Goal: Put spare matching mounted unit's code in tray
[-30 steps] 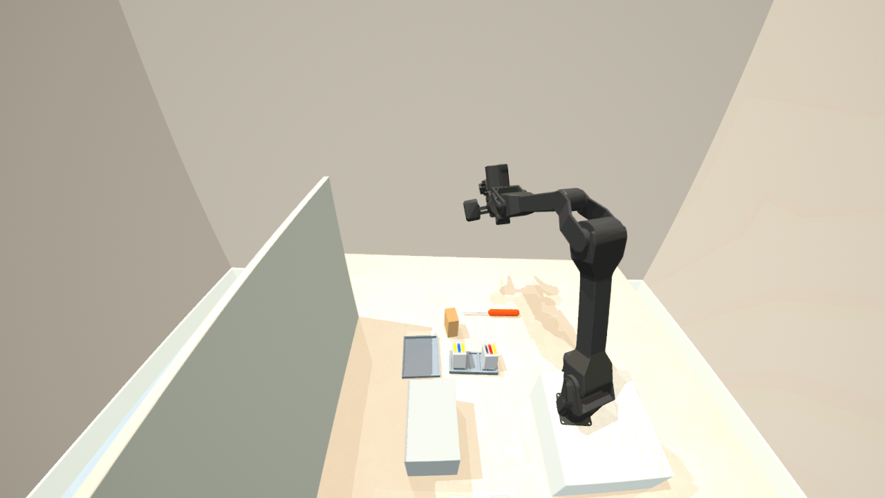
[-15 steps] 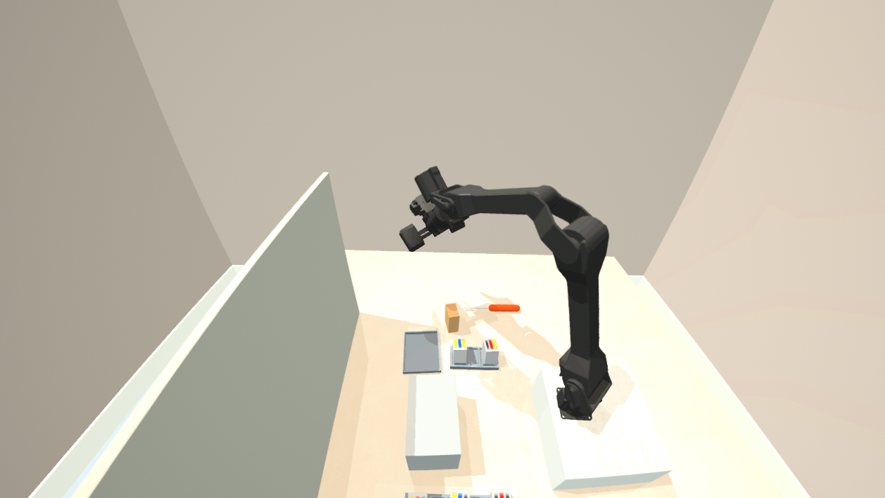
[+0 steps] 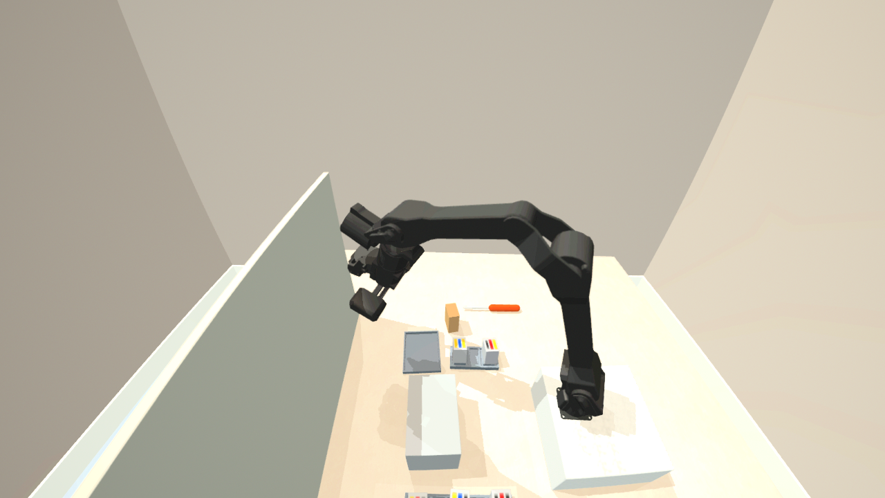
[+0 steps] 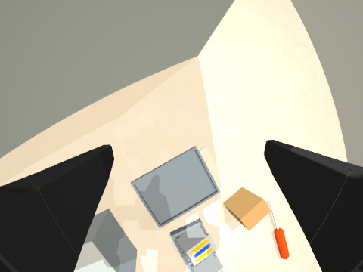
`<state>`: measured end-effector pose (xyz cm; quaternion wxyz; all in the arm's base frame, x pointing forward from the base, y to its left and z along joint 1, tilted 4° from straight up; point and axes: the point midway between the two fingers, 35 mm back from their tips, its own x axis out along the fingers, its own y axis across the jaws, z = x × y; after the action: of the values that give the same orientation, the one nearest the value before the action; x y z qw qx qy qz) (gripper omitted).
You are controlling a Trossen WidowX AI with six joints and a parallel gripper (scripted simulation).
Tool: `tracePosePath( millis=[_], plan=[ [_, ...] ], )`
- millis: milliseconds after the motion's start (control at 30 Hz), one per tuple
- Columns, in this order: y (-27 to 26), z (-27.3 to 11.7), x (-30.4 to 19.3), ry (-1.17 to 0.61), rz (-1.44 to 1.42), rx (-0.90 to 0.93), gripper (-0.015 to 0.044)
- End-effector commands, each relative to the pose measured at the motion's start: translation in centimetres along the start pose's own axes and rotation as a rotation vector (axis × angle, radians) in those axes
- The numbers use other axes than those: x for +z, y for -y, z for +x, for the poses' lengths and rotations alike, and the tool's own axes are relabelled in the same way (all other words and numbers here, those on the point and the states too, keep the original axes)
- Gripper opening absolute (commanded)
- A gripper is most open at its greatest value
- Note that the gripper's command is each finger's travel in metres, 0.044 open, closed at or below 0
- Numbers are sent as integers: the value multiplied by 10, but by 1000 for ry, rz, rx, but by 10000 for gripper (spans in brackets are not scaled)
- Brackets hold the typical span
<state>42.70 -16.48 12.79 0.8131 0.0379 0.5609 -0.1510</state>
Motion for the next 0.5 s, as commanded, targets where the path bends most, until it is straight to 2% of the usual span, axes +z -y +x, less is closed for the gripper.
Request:
tracePosePath(
  millis=[0,267,467],
  plan=[
    [-69,-18,-19,-103,-131,108,440],
    [-170,-64,-79,-314,-371,249,440],
    [-181,-71,-89,-345,-402,263,440]
  ],
)
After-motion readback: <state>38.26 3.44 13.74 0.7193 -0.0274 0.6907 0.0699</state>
